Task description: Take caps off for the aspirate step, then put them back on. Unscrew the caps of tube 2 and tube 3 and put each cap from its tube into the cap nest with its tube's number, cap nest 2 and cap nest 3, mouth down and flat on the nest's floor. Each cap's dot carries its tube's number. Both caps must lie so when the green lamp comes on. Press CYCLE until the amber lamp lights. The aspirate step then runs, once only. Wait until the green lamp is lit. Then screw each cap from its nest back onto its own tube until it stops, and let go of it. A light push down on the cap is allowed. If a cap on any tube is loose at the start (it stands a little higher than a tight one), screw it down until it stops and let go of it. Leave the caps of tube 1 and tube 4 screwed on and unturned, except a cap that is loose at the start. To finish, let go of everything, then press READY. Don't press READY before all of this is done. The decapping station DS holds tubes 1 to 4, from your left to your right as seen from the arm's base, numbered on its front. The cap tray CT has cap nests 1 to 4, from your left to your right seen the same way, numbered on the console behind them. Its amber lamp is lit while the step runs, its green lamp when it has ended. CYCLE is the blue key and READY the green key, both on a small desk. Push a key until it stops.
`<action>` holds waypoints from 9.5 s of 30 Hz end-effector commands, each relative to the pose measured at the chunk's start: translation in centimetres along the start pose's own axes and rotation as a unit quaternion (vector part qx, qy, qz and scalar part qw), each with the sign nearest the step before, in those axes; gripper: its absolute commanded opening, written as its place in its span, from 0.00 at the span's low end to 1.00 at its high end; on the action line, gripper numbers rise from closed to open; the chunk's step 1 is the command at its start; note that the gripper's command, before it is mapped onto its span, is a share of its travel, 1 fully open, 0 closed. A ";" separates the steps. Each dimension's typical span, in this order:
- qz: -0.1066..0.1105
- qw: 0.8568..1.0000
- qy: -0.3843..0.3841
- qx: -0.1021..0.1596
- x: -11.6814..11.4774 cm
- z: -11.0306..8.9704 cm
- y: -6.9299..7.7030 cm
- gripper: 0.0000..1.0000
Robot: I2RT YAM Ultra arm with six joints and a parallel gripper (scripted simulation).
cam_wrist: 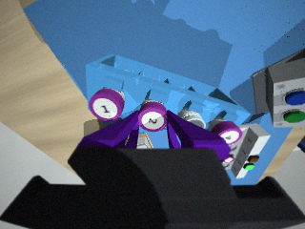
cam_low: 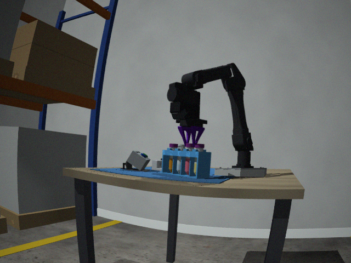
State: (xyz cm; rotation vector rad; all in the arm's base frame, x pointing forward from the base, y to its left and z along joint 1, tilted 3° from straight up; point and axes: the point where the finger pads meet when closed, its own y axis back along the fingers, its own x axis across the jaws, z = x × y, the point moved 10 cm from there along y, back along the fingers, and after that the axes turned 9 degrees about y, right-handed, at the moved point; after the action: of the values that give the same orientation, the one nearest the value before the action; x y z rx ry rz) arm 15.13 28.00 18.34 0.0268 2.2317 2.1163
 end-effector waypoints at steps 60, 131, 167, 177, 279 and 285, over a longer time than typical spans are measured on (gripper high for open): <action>-0.003 0.996 0.089 -0.007 0.0 0.1 0.4 0.49; -0.006 0.883 0.469 -0.005 0.0 0.2 0.4 0.00; -0.001 0.952 -0.306 -0.008 0.0 0.2 0.3 0.00; 0.001 0.846 -0.532 -0.008 0.0 0.2 0.3 0.00; -0.003 1.000 0.021 -0.007 -0.1 0.2 0.5 0.49; -0.003 1.000 0.021 -0.007 -0.1 0.2 0.5 0.00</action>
State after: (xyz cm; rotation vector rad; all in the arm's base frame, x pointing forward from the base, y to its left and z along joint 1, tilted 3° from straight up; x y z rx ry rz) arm 15.17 28.06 18.35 0.0057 2.2486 2.1247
